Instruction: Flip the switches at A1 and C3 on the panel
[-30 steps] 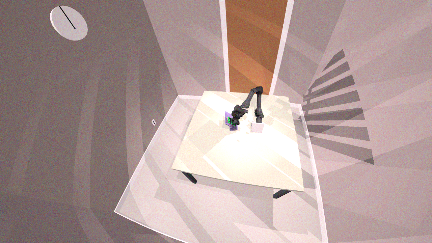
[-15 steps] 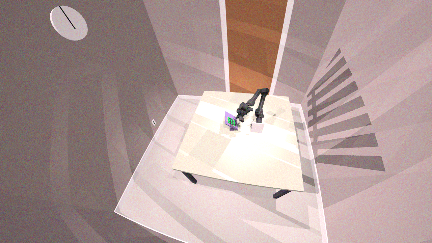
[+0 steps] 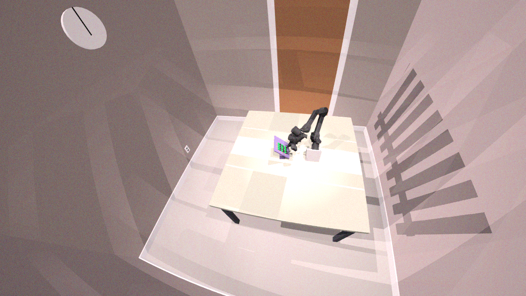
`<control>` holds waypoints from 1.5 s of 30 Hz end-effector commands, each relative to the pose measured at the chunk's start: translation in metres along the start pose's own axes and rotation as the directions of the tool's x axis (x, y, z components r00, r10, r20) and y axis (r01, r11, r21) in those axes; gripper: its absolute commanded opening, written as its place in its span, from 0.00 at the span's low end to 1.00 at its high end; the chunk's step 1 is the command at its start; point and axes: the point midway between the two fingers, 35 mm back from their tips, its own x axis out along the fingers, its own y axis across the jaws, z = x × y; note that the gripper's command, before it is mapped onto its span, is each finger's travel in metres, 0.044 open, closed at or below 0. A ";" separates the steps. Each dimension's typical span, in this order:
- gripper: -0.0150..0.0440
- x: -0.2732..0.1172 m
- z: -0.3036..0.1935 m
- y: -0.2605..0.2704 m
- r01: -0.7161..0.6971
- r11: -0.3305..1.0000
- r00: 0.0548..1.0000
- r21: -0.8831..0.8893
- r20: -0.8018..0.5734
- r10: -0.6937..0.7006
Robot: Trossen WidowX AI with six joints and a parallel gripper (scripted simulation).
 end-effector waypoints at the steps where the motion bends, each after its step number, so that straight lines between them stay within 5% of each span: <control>1: 0.25 0.006 -0.004 0.001 -0.006 1.000 1.000 -0.012 -0.006 0.006; 45: 0.25 0.030 -0.004 0.001 -0.005 1.000 1.000 -0.012 -0.006 0.005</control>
